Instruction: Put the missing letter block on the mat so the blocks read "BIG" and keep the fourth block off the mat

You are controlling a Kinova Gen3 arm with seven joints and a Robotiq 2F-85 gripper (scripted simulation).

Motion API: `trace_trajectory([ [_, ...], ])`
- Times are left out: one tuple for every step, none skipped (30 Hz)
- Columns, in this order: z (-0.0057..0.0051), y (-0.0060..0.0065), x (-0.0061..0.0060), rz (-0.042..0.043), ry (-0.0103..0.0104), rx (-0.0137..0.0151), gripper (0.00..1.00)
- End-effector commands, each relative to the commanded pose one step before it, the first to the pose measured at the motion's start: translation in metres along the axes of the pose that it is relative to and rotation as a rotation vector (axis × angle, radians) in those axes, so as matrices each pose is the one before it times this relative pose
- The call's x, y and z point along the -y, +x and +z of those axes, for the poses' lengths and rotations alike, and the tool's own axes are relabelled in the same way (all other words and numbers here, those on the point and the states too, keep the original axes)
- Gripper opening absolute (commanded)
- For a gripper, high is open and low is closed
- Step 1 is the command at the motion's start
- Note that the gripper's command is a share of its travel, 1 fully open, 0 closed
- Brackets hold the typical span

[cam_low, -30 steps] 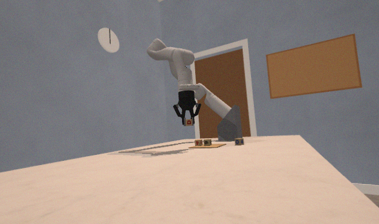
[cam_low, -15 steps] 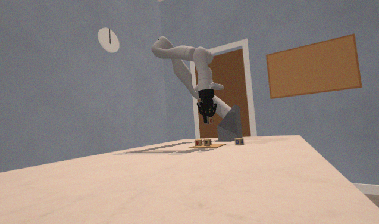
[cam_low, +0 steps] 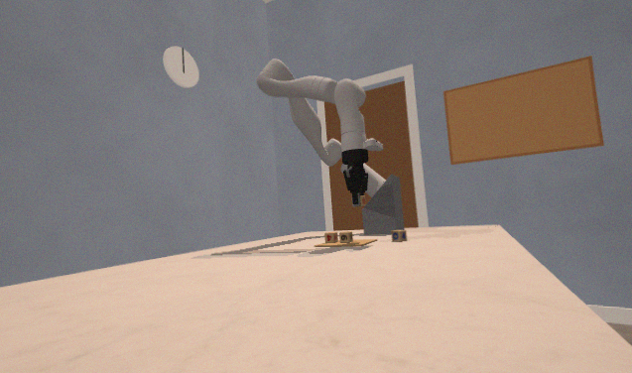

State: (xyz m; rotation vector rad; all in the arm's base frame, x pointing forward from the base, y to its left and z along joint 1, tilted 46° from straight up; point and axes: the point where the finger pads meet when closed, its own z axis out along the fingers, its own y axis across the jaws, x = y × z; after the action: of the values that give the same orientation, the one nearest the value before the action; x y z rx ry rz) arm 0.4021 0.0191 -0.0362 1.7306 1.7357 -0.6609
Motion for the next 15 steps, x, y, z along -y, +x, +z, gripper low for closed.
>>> trace_trajectory([
  [-0.00045,0.00093,0.00033,-0.00263,-0.00109,-0.00020,0.26],
  [0.00000,0.00000,0.00000,0.00000,0.00000,0.00000,0.26],
  [0.00000,0.00000,0.00000,0.00000,0.00000,0.00000,0.26],
  [0.00000,0.00000,0.00000,0.00000,0.00000,0.00000,0.26],
  [0.00000,0.00000,0.00000,0.00000,0.00000,0.00000,0.26],
  [0.00000,0.00000,0.00000,0.00000,0.00000,0.00000,0.26],
  [0.00000,0.00000,0.00000,0.00000,0.00000,0.00000,0.26],
  [0.00000,0.00000,0.00000,0.00000,0.00000,0.00000,0.26],
  [0.00000,0.00000,0.00000,0.00000,0.00000,0.00000,0.26],
  [0.00000,0.00000,0.00000,0.00000,0.00000,0.00000,0.26],
  [0.00000,0.00000,0.00000,0.00000,0.00000,0.00000,0.26],
  [0.00002,0.00000,0.00000,0.00000,0.00000,0.00000,0.26],
  [0.00014,0.00000,0.00000,0.00000,0.00000,0.00000,0.26],
  [0.00036,0.00000,0.00000,0.00000,0.00000,0.00001,0.26],
  [0.00065,0.00000,-0.00001,-0.00001,0.00001,0.00001,0.26],
])
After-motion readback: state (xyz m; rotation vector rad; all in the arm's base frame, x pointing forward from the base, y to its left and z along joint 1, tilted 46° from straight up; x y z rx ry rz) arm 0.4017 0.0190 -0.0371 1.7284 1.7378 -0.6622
